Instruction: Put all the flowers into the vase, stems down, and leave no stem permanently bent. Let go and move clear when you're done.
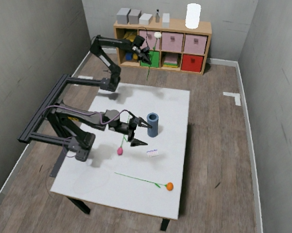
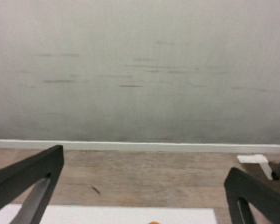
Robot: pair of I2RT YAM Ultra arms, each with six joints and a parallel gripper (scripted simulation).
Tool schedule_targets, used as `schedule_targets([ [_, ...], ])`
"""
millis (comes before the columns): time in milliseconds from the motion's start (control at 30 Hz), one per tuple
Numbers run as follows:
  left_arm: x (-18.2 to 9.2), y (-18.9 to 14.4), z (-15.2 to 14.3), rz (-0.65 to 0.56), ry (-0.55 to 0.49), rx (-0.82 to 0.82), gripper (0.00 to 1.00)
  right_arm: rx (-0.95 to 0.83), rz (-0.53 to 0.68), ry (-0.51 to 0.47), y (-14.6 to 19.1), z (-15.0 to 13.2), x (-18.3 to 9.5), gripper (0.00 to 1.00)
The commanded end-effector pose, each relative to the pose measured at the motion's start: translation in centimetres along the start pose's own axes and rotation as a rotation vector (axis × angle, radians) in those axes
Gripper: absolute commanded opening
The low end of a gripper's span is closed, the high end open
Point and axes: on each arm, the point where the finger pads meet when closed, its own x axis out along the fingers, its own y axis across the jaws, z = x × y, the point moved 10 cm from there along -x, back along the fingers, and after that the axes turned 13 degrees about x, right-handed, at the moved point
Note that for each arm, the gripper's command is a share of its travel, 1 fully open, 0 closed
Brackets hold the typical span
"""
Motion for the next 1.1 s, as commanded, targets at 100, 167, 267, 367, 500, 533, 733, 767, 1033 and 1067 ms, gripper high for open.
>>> schedule_targets([
  [100, -0.5, -0.1, 0.7, 0.022, -0.134, 0.021, 0.00, -0.006, 0.020, -0.019, 0.3, 0.3, -0.2, 1.00],
  [167, -0.5, -0.1, 0.6, 0.026, -0.153, 0.021, 0.00, -0.006, 0.020, -0.019, 0.3, 0.3, -0.2, 1.00],
  [267, -0.6, -0.1, 0.4, 0.032, -0.180, 0.021, 0.00, -0.006, 0.020, -0.019, 0.3, 0.3, -0.2, 1.00],
  [367, -0.6, -0.1, 0.3, 0.036, -0.203, 0.022, 0.00, -0.006, 0.020, -0.019, 0.3, 0.3, -0.2, 1.00],
  [500, -0.6, -0.1, 0.2, 0.039, -0.217, 0.022, 0.00, -0.006, 0.020, -0.019, 0.3, 0.3, -0.2, 1.00],
  [533, -0.7, -0.2, 0.3, 0.042, -0.228, 0.027, 0.00, -0.006, 0.020, -0.019, 0.3, 0.3, -0.2, 1.00],
  [733, -0.6, -0.1, -0.1, 0.048, -0.256, 0.023, 0.00, -0.006, 0.020, -0.019, 0.3, 0.3, -0.2, 1.00],
  [767, -0.7, -0.2, -0.1, 0.050, -0.262, 0.025, 0.00, -0.006, 0.020, -0.019, 0.3, 0.3, -0.2, 1.00],
  [1033, -0.7, -0.2, -0.3, 0.055, -0.283, 0.026, 0.00, -0.006, 0.020, -0.019, 0.3, 0.3, -0.2, 1.00],
  [1067, -0.7, -0.2, -0.3, 0.055, -0.283, 0.026, 0.00, -0.006, 0.020, -0.019, 0.3, 0.3, -0.2, 1.00],
])
